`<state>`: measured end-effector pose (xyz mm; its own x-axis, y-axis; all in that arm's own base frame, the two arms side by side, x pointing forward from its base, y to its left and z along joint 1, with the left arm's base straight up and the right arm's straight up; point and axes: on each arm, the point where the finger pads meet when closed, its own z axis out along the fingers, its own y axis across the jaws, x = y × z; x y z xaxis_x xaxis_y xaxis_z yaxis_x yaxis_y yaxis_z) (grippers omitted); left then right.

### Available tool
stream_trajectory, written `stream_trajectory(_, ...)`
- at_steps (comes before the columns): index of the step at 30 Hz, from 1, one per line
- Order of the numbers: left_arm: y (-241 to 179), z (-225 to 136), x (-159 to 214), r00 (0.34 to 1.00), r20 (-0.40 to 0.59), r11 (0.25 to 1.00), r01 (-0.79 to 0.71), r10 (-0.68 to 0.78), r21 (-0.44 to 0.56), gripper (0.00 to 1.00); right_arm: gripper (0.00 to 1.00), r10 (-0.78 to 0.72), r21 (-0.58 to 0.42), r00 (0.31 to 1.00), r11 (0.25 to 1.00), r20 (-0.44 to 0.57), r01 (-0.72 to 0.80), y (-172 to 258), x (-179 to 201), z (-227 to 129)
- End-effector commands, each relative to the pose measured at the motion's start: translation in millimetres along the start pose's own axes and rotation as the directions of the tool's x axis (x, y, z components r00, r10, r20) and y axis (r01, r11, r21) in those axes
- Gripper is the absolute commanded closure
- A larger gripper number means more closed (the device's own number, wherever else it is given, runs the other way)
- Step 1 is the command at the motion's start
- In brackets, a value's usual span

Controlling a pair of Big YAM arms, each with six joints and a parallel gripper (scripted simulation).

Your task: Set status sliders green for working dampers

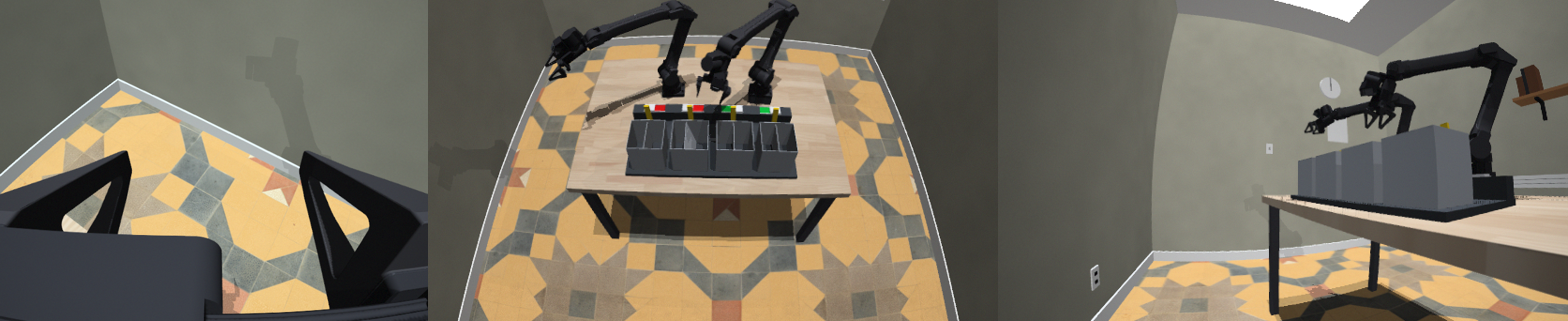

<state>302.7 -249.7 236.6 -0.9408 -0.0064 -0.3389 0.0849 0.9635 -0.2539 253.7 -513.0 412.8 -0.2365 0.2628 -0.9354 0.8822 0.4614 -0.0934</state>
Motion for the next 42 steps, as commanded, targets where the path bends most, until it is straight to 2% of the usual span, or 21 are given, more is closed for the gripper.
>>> stream_trajectory(1, -13, -8, 13, 0.995, -0.054, 0.996, 0.085, -0.086, -0.019, 0.0, 0.0, 0.043, 0.034, 0.995, 0.998, 0.09, -0.047, -27, -28, -13)
stream_trajectory(3, -6, 1, 54, 0.984, -0.15, 0.992, 0.083, -0.097, -0.095, 0.0, 0.0, 0.066, 0.099, 0.99, 0.992, 0.126, -0.079, -66, -30, -21)
stream_trajectory(6, -2, -2, 91, 0.966, -0.233, 0.982, 0.072, -0.112, -0.174, 0.0, 0.0, 0.088, 0.184, 0.98, 0.975, 0.177, -0.121, -117, -31, -36)
stream_trajectory(11, 3, -10, 125, 0.945, -0.301, 0.964, 0.051, -0.131, -0.26, 0.0, 0.0, 0.103, 0.295, 0.964, 0.939, 0.247, -0.176, -182, -31, -63)
stream_trajectory(15, 0, -20, 130, 0.942, -0.307, 0.961, 0.047, -0.134, -0.273, 0.0, 0.0, 0.103, 0.357, 0.952, 0.911, 0.288, -0.207, -218, -29, -83)
stream_trajectory(26, 1, -18, 132, 0.941, -0.309, 0.959, 0.049, -0.138, -0.279, 0.0, 0.0, 0.095, 0.426, 0.938, 0.872, 0.334, -0.24, -258, -26, -110)
stream_trajectory(37, 1, -18, 132, 0.941, -0.31, 0.96, 0.045, -0.134, -0.277, 0.0, 0.0, 0.093, 0.435, 0.935, 0.866, 0.341, -0.245, -263, -26, -114)
stream_trajectory(38, 1, -18, 132, 0.941, -0.31, 0.96, 0.045, -0.134, -0.277, 0.64, 0.0, 0.093, 0.435, 0.935, 0.866, 0.341, -0.245, -263, -26, -114)
stream_trajectory(42, 1, -18, 132, 0.941, -0.31, 0.96, 0.045, -0.134, -0.277, 0.64, 0.0, 0.093, 0.435, 0.935, 0.866, 0.341, -0.245, -263, -26, -114)
